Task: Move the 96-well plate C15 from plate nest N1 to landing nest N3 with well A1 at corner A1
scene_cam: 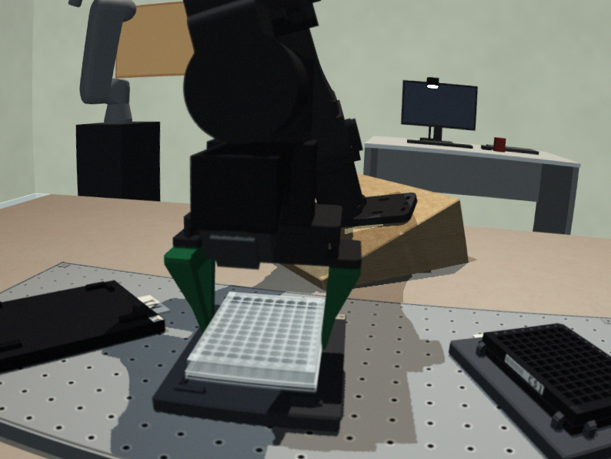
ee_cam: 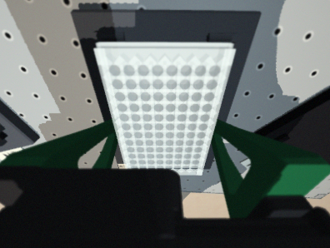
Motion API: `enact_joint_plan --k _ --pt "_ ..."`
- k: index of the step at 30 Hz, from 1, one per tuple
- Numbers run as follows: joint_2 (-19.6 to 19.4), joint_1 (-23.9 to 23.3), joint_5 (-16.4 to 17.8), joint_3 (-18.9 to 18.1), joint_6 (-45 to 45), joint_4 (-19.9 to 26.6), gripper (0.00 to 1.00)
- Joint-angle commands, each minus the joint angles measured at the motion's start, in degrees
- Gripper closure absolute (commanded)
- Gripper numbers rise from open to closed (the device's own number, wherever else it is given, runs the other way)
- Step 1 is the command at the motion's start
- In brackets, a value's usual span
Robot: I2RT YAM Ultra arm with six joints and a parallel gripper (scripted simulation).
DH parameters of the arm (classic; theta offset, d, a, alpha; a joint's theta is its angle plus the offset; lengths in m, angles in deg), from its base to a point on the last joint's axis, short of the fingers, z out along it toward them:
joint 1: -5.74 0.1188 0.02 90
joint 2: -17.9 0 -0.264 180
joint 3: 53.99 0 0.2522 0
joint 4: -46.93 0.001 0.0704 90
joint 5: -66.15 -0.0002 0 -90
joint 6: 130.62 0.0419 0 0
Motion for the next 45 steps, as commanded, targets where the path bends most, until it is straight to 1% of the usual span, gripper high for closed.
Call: enact_joint_plan --k 1,6,7,9,12,17,21,27,29,30,45 --pt "1.95 -0.06 0.17 -0.49 -0.34 -1.03 1.00" --pt "1.87 -0.18 0.22 1.00 -0.44 -1.24 1.00" --pt "1.87 -0.04 0.23 1.04 -0.46 -1.29 1.00" --pt "1.93 -0.01 0.23 -0.10 -0.47 -1.37 1.00" --pt "1.92 -0.07 0.22 -0.09 -0.47 -1.41 1.00" --pt "1.82 -0.34 0.26 1.29 -0.54 -1.61 1.00" --pt "1.86 -0.28 0.23 0.17 -0.58 -1.76 1.00" --pt "1.71 -0.31 0.28 1.49 -0.63 -1.99 1.00" --pt "1.71 -0.31 0.28 1.49 -0.63 -1.99 1.00" --pt "1.78 -0.36 0.29 -0.74 -0.65 -2.12 1.00" --pt "0.95 -0.44 0.32 0.25 -0.75 -2.53 1.00"
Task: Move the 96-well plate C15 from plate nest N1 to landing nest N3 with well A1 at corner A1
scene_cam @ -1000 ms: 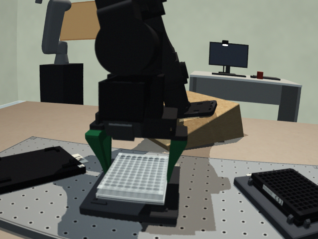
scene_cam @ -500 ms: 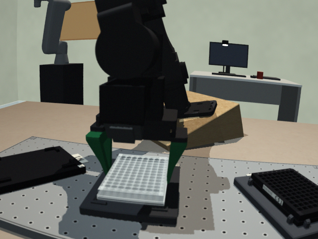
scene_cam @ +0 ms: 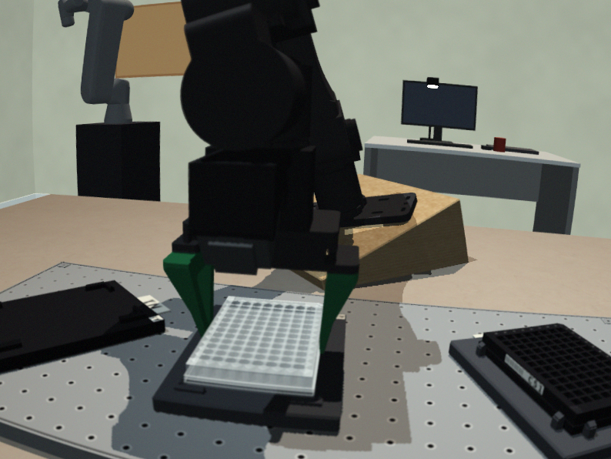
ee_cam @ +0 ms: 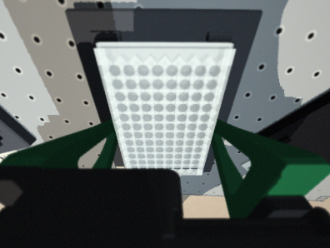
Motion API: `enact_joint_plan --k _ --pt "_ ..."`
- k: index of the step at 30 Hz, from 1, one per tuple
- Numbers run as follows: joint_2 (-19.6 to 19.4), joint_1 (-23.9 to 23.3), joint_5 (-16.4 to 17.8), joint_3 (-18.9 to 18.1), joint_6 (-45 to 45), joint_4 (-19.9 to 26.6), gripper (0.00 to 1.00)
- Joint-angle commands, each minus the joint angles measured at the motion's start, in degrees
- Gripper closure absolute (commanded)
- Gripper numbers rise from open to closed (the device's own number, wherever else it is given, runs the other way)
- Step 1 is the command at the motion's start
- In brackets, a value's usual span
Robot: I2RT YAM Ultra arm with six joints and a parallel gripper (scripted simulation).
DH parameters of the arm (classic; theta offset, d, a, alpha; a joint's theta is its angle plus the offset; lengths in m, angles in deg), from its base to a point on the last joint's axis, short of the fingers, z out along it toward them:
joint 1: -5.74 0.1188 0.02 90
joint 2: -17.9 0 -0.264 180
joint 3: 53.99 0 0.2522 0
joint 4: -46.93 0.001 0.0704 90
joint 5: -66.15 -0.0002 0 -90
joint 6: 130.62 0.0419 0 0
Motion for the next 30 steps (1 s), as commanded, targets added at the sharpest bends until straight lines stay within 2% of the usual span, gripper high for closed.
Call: enact_joint_plan --k 1,7,11,12,30 --pt "0.92 -0.02 0.28 -0.69 -0.31 -1.15 1.00" --pt "0.53 -0.24 0.32 0.97 -0.36 -1.48 1.00" --pt "0.32 -0.12 0.28 0.29 -0.38 -1.63 1.00" --pt "0.08 -0.08 0.29 0.73 -0.45 -1.72 0.00" --pt "0.32 -0.01 0.12 0.06 -0.18 -0.95 0.00"
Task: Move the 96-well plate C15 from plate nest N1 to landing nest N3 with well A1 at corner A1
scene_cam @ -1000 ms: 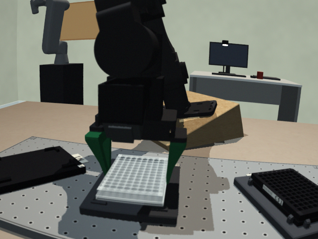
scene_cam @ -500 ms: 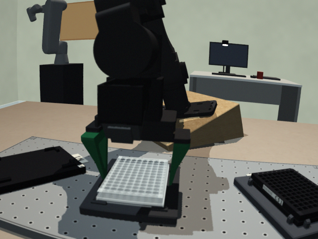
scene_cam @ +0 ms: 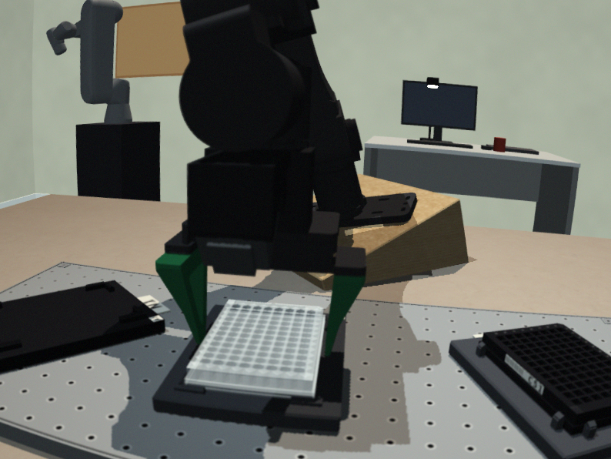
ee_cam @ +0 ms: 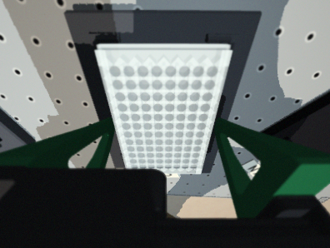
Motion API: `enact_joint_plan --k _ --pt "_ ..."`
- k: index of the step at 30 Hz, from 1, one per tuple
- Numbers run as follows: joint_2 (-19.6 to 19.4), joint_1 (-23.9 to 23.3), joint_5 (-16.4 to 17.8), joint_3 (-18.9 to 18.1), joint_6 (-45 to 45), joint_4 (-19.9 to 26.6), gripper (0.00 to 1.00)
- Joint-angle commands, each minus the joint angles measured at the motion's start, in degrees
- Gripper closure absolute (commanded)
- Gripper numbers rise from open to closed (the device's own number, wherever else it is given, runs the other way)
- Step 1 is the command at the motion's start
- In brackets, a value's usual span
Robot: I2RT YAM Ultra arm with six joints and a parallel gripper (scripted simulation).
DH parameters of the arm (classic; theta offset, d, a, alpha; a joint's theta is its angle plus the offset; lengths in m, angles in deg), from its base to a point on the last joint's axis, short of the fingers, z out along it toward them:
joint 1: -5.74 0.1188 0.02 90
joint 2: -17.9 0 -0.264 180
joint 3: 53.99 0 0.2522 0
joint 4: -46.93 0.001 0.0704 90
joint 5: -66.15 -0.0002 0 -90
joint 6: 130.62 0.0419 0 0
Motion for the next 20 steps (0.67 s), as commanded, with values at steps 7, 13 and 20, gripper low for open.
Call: enact_joint_plan --k 7,13,20 --pt "2.26 1.02 0.04 -2.01 0.59 1.91 0.00" --pt "3.95 1.83 -0.41 -3.63 1.43 5.44 0.00" --pt "4.34 2.29 -0.55 -4.99 1.89 7.33 0.00"
